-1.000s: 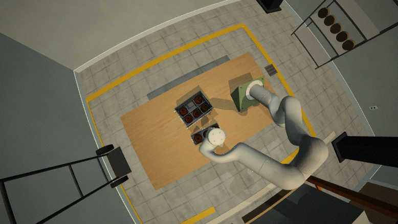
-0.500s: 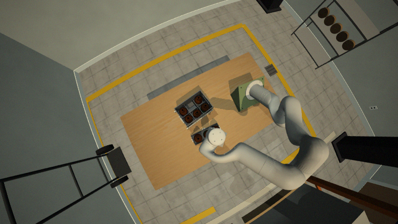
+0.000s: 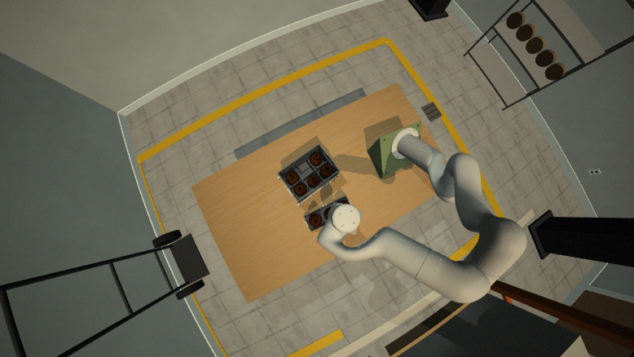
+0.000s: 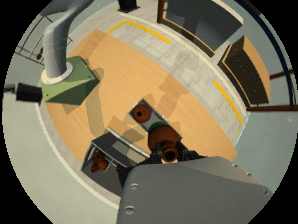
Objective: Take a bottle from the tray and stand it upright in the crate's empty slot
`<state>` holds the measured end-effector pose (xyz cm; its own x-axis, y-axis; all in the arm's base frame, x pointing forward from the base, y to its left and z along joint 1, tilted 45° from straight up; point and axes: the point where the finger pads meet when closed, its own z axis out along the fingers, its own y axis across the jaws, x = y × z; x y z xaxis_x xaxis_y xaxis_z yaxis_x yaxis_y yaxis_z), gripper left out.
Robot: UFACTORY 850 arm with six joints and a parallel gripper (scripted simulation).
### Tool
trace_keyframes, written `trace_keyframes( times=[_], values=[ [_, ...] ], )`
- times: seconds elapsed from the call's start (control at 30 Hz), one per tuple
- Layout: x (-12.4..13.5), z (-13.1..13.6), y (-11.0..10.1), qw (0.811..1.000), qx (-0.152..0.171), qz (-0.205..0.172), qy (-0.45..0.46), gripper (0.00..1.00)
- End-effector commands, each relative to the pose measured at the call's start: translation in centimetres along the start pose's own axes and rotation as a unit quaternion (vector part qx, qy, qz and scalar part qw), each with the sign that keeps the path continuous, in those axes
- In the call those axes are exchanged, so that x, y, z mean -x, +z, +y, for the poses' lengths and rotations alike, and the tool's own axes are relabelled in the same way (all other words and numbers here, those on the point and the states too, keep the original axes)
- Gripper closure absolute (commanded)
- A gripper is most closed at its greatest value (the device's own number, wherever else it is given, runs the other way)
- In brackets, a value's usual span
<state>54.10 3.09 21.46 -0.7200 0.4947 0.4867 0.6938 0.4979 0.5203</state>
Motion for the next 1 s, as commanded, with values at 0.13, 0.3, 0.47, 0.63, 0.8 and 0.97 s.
trace_keyframes(
  times=[0.13, 0.3, 0.47, 0.63, 0.8, 0.97],
  values=[
    [0.0, 0.0, -1.0, 1.0, 0.0, -0.001, 0.0, 1.0],
    [0.0, 0.0, -1.3, 1.0, 0.0, -0.001, 0.0, 1.0],
    [0.0, 0.0, -1.8, 1.0, 0.0, -0.001, 0.0, 1.0],
    [0.0, 0.0, -2.2, 1.0, 0.0, -0.001, 0.0, 1.0],
    [0.0, 0.0, -2.3, 1.0, 0.0, -0.001, 0.0, 1.0],
    [0.0, 0.0, -2.4, 1.0, 0.0, -0.001, 0.0, 1.0]
  ],
)
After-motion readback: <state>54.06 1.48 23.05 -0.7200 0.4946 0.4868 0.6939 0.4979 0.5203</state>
